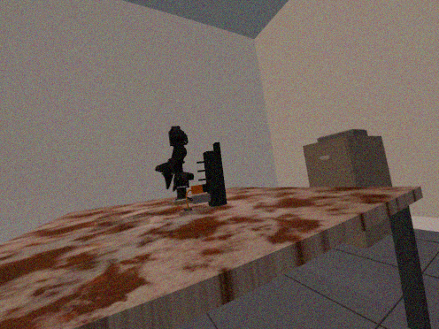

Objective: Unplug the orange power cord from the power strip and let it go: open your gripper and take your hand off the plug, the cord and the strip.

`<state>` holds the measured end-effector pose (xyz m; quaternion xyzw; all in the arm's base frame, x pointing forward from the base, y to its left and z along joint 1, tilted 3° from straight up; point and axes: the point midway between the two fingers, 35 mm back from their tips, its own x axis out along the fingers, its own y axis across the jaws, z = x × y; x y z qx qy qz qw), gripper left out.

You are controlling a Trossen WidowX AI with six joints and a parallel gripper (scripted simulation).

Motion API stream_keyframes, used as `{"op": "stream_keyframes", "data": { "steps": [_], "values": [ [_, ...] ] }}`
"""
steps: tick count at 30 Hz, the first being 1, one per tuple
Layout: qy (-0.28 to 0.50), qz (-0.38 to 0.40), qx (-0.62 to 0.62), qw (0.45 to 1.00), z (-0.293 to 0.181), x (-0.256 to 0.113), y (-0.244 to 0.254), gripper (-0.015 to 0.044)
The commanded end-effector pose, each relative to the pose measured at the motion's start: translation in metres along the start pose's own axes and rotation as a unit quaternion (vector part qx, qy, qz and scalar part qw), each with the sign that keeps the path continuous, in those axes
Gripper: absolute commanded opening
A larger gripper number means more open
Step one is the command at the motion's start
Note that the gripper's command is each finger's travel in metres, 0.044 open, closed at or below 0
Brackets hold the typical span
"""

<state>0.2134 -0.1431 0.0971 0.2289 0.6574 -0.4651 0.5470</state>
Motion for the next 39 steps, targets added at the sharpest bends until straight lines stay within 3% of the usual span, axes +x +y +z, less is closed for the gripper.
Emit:
{"op": "stream_keyframes", "data": {
  "steps": [1,5,39],
  "values": [
    [0.065,0.134,0.336,0.930,0.024,-0.033,0.067,0.0160],
    [0.085,0.155,0.393,0.903,0.028,-0.043,0.078,0.0160],
    [0.086,0.155,0.392,0.903,0.012,-0.049,0.094,0.0160]
  ]
}}
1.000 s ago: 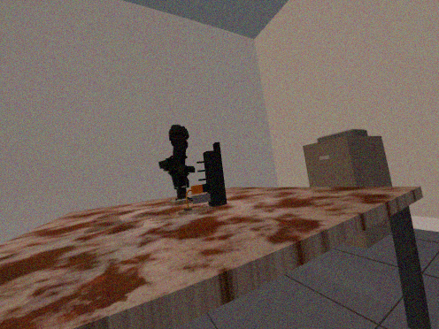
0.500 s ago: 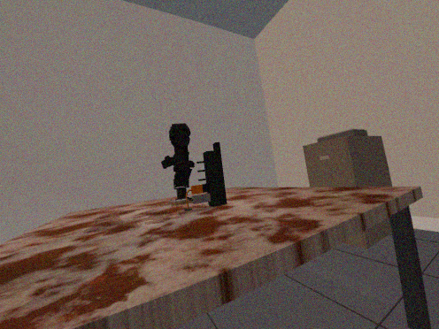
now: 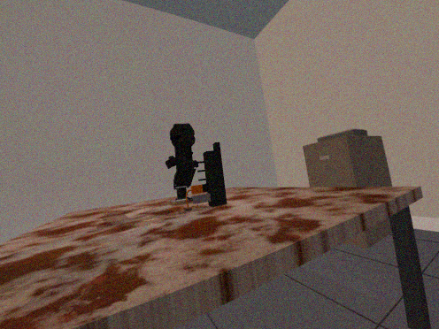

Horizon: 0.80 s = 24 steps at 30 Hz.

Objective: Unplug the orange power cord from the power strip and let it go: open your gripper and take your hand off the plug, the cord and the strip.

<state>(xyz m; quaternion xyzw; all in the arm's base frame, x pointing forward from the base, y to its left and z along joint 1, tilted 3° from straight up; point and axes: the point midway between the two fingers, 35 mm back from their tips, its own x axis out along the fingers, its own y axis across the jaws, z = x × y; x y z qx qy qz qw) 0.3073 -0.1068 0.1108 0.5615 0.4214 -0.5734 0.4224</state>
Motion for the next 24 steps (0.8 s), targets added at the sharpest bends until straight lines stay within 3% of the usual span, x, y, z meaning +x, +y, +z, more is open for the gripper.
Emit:
{"op": "stream_keyframes", "data": {
  "steps": [1,24],
  "values": [
    [0.003,-0.001,0.002,1.000,-0.009,0.002,0.001,0.0160],
    [0.004,-0.001,0.002,1.000,-0.025,0.012,0.001,0.0160]
  ]
}}
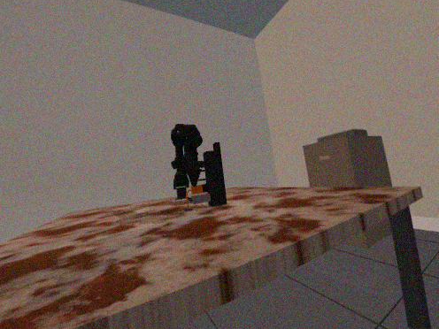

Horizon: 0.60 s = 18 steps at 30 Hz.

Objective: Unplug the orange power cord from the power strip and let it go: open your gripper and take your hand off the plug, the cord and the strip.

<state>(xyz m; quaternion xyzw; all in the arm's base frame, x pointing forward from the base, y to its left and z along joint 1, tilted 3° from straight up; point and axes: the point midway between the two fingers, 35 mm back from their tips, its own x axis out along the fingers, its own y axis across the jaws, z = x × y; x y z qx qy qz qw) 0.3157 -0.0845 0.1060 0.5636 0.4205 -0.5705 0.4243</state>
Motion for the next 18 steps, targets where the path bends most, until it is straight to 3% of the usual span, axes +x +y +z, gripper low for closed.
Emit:
{"op": "stream_keyframes", "data": {
  "steps": [1,9,13,18],
  "values": [
    [0.002,-0.005,0.003,1.000,-0.0010,0.0087,-0.0009,0.0160],
    [0.002,-0.005,0.003,1.000,-0.0010,0.0090,-0.0009,0.0160],
    [0.000,-0.002,0.000,1.000,-0.0001,0.0064,-0.0010,0.0055],
    [0.000,-0.002,0.000,1.000,-0.0001,0.0064,-0.0010,0.0022]
  ]
}}
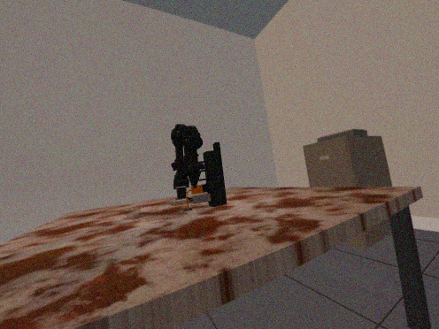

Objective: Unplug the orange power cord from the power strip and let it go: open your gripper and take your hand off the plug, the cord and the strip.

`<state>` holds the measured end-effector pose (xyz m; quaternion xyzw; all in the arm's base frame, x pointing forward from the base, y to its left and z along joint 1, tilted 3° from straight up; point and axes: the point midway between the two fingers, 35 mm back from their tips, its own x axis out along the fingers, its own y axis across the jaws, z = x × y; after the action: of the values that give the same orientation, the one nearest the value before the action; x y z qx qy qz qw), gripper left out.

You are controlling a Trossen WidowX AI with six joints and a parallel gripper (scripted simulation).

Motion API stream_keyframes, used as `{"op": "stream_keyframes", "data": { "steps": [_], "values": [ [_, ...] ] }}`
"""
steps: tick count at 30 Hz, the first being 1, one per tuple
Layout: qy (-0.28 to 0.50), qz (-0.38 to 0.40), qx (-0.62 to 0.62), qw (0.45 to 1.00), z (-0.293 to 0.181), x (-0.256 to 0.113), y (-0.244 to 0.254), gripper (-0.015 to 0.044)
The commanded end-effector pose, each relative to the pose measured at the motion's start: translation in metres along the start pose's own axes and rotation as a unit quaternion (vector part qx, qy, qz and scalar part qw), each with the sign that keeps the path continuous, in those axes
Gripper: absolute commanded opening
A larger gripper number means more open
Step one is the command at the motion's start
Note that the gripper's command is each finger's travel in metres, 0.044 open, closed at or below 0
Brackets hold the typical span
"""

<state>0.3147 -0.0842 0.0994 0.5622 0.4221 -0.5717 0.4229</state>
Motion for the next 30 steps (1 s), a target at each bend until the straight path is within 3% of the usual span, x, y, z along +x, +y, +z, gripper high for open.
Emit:
{"op": "stream_keyframes", "data": {
  "steps": [1,30],
  "values": [
    [0.000,0.000,0.000,1.000,0.000,0.000,0.000,0.0015],
    [-0.001,-0.001,0.002,1.000,0.040,0.000,0.001,0.0000]
  ]
}}
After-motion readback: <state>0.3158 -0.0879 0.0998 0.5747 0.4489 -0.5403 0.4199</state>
